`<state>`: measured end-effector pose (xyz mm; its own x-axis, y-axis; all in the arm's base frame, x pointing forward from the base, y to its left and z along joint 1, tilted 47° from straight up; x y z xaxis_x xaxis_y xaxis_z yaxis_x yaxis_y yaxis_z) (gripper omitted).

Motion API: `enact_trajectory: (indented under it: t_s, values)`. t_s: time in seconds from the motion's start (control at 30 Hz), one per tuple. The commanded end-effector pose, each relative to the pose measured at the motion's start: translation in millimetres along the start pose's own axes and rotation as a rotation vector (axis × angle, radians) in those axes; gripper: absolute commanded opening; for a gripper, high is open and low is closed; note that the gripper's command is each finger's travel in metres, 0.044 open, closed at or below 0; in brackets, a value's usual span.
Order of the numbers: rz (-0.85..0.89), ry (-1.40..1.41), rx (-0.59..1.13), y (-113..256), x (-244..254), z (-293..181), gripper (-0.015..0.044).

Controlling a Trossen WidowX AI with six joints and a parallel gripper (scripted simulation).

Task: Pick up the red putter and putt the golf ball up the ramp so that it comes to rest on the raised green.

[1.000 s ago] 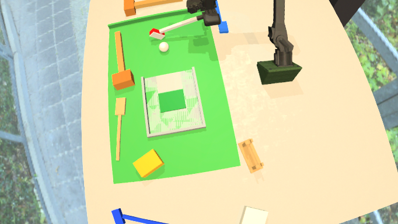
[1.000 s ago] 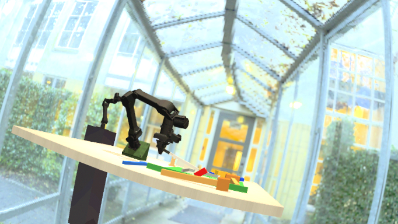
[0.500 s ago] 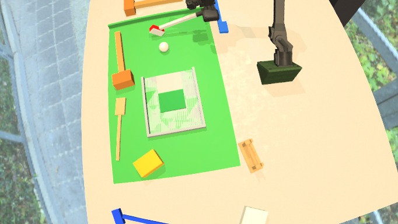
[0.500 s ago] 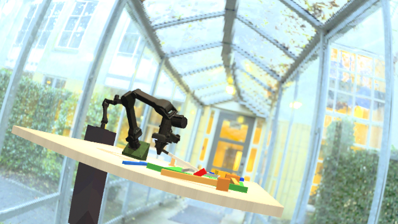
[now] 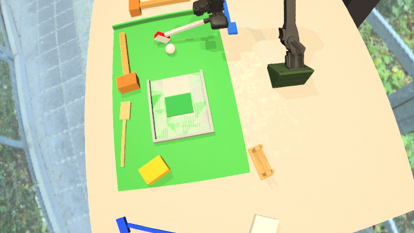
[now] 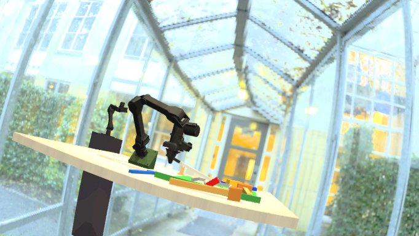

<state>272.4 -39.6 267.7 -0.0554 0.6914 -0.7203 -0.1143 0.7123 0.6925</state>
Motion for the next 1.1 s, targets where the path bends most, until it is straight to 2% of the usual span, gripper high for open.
enact_trajectory:
  t_s: [0.0, 0.2, 0.43, 0.83, 1.07]
  values:
    - [0.007, 0.013, -0.001, -1, 52, -1, 0.0000]
    - [-0.005, 0.013, -0.004, -1, 100, -12, 0.0000]
    - [-0.003, 0.014, -0.004, 7, 100, -12, 0.0000]
    - [-0.002, 0.015, -0.003, 58, 101, -12, 0.0000]
    - [-0.004, 0.021, 0.001, 50, 101, -12, 0.0000]
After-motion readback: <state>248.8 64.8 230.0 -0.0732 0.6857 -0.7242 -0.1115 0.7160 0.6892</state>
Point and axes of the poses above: the point midway between the two fingers, 35 mm back from their tips, its own y axis back along the fingers, its own x axis across the jaws, z = x × y, the point moved 9 cm from there along y, back along the fingers, and after that the axes turned 3 degrees about -y, right-handed, at the moved point
